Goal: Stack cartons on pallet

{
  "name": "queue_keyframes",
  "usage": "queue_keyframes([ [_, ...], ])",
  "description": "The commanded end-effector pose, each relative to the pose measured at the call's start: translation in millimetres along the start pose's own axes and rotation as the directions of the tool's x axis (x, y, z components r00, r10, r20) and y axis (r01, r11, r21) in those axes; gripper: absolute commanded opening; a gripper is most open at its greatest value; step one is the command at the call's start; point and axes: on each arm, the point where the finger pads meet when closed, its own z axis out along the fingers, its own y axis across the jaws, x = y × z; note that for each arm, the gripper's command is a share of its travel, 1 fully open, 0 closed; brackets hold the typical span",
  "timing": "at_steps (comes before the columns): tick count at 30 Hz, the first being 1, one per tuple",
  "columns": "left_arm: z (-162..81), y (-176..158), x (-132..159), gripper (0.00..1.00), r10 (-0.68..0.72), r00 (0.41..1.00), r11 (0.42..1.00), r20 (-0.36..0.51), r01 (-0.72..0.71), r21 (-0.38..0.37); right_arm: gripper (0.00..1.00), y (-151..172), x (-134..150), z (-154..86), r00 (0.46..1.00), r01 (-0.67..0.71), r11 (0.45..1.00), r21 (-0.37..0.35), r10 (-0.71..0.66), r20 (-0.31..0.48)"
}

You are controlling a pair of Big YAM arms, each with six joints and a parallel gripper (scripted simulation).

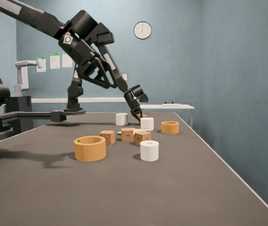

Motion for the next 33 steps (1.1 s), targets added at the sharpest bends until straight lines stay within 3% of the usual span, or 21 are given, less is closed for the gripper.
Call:
queue_keyframes([
  [1, 0.3, -0.1, -11.4, 0.46, -0.003, 0.999, 1.000, 0.040, 0.003, 0.000, 1.00, 1.3, -21.4, -4.4, 1.000, 0.016, 1.000, -0.001, -0.015, 0.028],
  [7, 5.8, 0.4, -0.3, 0.46, -0.003, 1.000, 1.000, 0.021, 0.003, -0.001, 1.00, 1.3, -21.4, -4.4, 1.000, 0.016, 1.000, -0.001, -0.015, 0.028],
  [33, 15.6, 0.6, 0.8, 0.46, -0.004, 1.000, 1.000, 0.028, 0.004, -0.001, 1.00, 1.3, -21.4, -4.4, 1.000, 0.016, 1.000, -0.001, -0.015, 0.028],
])
